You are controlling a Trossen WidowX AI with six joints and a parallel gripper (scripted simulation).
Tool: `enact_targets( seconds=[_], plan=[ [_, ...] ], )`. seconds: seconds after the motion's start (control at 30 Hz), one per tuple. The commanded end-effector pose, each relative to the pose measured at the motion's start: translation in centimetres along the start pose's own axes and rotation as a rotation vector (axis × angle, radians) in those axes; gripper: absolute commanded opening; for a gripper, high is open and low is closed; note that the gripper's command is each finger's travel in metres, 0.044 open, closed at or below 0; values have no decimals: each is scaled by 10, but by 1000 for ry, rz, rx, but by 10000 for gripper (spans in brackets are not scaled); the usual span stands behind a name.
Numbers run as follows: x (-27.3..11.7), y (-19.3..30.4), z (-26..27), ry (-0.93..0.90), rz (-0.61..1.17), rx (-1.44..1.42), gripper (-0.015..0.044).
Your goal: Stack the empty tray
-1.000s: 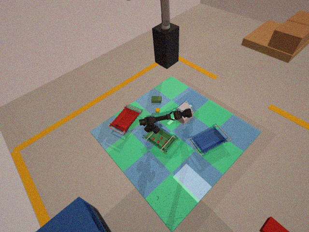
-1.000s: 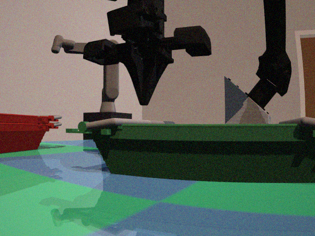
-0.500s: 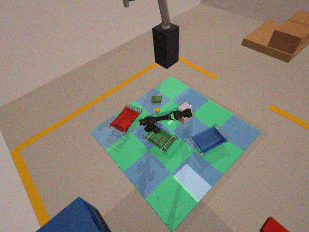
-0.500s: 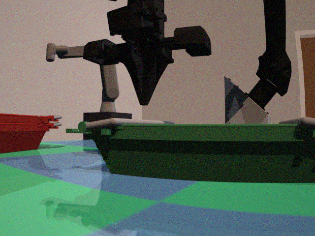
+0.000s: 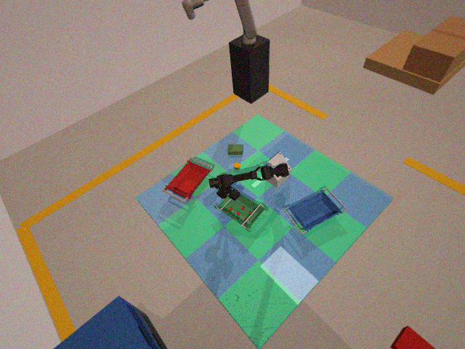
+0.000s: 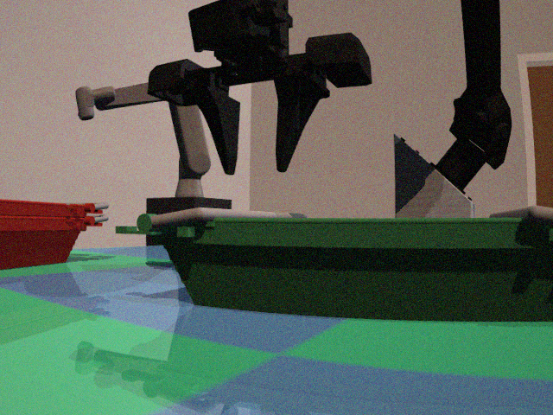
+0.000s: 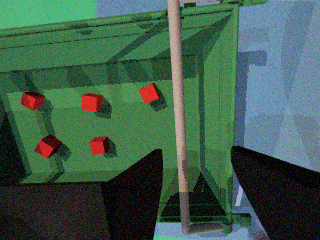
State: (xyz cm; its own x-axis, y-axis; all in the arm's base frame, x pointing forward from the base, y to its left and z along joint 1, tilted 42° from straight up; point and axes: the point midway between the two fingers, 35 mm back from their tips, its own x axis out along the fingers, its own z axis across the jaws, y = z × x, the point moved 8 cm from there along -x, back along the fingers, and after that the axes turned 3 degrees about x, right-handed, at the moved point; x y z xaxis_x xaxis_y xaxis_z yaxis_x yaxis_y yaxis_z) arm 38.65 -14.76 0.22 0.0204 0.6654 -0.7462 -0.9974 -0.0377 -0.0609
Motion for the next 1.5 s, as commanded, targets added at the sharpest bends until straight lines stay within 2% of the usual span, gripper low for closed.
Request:
enact_targets(
  seconds=[0.0,0.13,0.17,0.4,0.63,0.87,1.07,1.27,1.47],
  plan=[
    [-33,-1,-2,9,-6,-4,315],
    [-79,4,1,9,-5,-4,420],
    [-45,-2,3,7,1,0,440],
    [-30,-22,119,136,70,34,440],
    [-6,0,244,273,71,88,440],
    [12,63,346,344,-13,139,440],
    [20,136,406,313,-85,169,440],
    [19,218,434,227,-114,217,440],
    [10,290,430,106,-89,292,440]
  ],
)
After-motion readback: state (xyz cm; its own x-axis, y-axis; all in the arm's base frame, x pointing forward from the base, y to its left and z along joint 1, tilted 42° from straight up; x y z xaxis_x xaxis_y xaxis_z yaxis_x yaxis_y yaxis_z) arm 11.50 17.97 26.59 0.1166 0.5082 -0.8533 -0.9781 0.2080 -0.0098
